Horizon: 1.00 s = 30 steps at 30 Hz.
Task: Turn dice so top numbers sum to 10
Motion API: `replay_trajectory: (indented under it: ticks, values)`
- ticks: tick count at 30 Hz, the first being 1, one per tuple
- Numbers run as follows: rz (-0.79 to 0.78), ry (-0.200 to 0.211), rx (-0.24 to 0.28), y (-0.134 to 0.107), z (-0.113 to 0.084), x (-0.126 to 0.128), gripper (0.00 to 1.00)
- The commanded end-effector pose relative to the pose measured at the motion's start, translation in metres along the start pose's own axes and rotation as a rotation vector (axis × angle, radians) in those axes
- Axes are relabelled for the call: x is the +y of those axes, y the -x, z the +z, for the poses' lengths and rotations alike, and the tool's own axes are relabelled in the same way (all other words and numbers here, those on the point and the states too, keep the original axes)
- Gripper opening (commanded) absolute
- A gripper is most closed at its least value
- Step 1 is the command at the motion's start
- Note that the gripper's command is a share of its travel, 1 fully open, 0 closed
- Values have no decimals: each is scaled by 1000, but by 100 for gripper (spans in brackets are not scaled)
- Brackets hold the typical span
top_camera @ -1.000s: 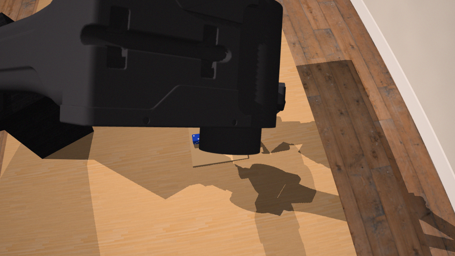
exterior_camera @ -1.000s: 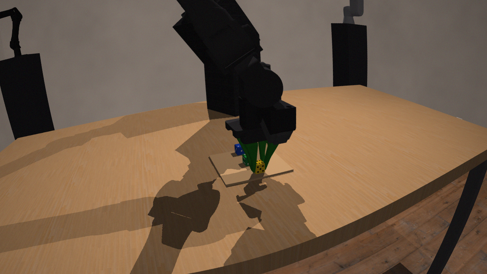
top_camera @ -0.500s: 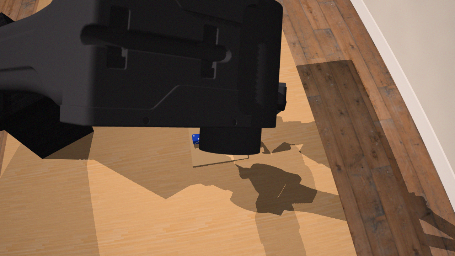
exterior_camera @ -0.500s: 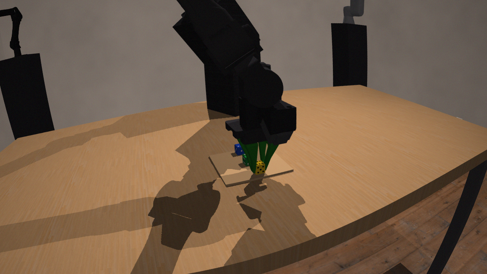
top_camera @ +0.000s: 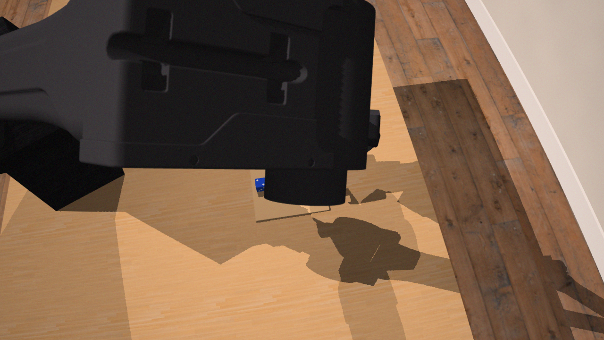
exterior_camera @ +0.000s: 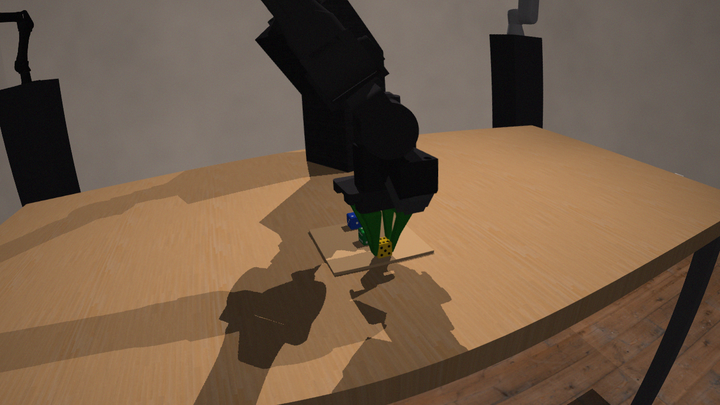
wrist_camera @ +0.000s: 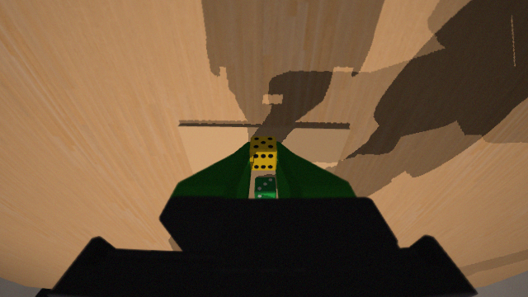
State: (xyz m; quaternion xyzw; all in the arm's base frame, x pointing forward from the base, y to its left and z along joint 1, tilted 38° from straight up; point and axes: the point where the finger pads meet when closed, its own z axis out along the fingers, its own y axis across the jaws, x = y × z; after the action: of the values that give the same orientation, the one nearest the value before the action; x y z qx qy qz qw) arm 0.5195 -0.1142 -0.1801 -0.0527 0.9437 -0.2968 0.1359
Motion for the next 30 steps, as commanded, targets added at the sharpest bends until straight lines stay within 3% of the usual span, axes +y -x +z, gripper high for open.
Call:
replay_trajectory:
  ticks: [1,30]
  values:
    - [-6,-1,-20,12,-10,-8,15]
    - [1,-4,-33,10,-10,-8,15]
